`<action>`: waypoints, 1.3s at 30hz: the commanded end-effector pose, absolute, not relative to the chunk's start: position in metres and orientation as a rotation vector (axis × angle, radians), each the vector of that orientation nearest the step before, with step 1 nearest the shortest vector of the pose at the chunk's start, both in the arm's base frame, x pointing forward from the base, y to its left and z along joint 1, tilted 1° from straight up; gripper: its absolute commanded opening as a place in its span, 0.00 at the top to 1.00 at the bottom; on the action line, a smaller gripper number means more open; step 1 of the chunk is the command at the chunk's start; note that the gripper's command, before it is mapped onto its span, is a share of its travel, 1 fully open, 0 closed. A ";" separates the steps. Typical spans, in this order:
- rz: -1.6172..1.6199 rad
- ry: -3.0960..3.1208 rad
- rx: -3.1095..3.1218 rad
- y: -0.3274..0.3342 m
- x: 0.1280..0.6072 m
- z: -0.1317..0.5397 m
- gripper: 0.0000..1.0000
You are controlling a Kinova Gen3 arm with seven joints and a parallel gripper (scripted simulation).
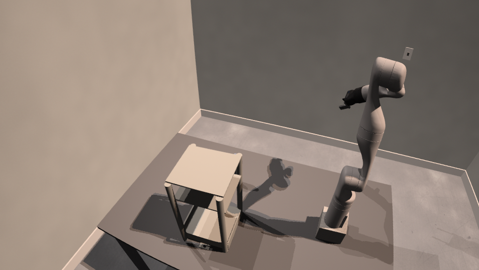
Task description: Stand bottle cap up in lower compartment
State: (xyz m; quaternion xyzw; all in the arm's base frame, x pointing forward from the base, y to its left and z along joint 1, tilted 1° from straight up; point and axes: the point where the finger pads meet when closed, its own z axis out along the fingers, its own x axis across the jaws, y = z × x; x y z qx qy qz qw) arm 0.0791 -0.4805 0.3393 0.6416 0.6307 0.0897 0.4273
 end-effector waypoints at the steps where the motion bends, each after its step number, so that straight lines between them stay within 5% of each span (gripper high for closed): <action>1: 0.225 1.581 1.597 -0.481 0.082 0.340 0.00; 39: 0.211 1.920 1.324 -0.475 0.146 0.328 0.00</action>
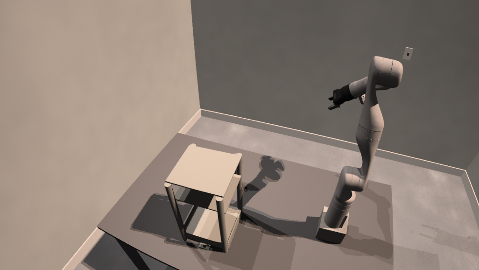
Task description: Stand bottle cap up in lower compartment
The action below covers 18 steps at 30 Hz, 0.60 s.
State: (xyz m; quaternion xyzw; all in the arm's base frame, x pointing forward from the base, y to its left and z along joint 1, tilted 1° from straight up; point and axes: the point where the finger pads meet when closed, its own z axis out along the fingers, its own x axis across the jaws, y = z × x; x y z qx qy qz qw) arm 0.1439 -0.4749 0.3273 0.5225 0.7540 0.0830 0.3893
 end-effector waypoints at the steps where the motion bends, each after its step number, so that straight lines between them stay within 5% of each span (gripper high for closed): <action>1: 0.211 1.920 1.324 -0.475 0.146 0.328 0.00; 18: 0.205 2.057 1.180 -0.470 0.174 0.322 0.00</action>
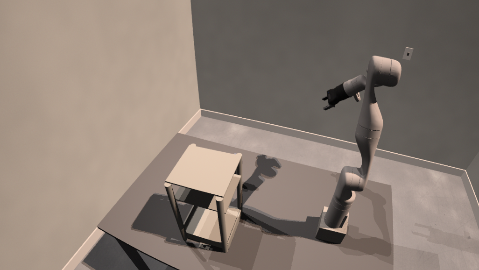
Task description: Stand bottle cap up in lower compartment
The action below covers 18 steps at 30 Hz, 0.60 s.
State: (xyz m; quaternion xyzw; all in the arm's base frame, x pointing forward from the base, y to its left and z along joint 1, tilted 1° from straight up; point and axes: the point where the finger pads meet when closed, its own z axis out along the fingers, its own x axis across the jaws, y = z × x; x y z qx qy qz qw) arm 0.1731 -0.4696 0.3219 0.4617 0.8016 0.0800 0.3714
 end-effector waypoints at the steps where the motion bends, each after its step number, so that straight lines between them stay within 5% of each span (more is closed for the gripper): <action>1: 0.205 2.057 1.180 -0.470 0.174 0.322 0.00; 18: 0.198 2.189 1.018 -0.462 0.204 0.317 0.00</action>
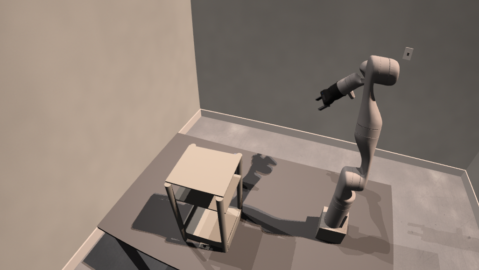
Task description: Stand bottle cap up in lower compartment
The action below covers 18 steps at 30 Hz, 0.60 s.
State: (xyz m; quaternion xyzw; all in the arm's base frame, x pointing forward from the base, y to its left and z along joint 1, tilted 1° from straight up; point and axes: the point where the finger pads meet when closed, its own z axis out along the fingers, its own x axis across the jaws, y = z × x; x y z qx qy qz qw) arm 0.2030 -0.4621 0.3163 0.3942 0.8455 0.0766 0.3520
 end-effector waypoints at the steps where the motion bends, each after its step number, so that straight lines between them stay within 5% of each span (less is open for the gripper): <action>1: 0.198 2.189 1.018 -0.462 0.204 0.317 0.00; 18: 0.190 2.312 0.836 -0.453 0.234 0.311 0.00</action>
